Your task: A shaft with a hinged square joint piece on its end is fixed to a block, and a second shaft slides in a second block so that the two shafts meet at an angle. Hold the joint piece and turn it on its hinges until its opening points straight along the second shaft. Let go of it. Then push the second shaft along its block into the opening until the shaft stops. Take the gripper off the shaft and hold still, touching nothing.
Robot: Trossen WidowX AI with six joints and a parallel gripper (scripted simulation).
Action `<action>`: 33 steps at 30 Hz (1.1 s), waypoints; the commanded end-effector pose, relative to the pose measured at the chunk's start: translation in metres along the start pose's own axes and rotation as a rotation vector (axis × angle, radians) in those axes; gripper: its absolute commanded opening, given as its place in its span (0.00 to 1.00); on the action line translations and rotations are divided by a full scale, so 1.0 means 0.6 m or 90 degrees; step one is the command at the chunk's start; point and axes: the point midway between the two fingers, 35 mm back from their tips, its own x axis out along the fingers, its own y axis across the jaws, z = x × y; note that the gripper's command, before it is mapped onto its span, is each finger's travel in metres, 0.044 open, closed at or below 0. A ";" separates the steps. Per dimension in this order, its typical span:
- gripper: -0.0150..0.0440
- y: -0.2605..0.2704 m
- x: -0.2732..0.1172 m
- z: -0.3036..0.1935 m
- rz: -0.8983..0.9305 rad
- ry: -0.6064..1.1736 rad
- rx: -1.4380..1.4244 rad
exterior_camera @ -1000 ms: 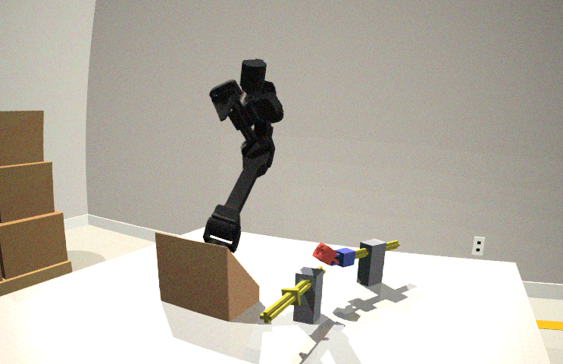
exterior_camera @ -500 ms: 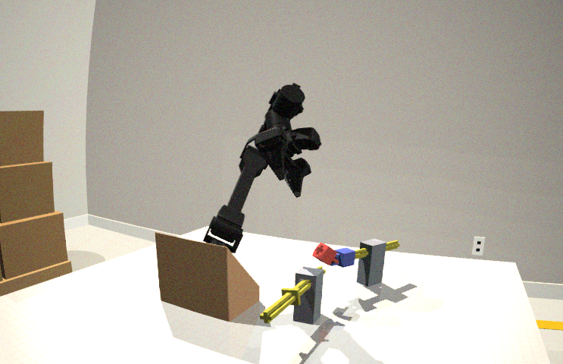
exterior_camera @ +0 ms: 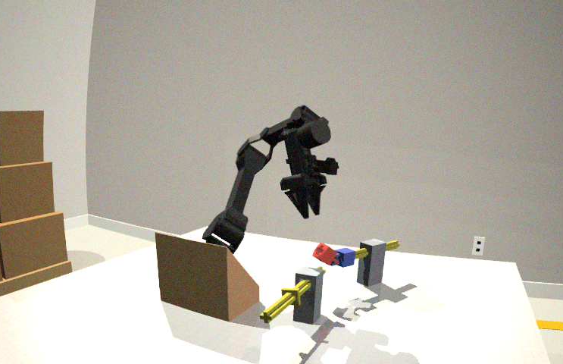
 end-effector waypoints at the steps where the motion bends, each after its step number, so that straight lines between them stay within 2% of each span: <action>1: 1.00 0.020 0.008 -0.005 0.031 0.013 0.013; 7: 1.00 0.021 0.013 -0.004 0.030 0.026 -0.016; 33: 1.00 0.038 0.104 -0.010 0.076 0.248 -0.531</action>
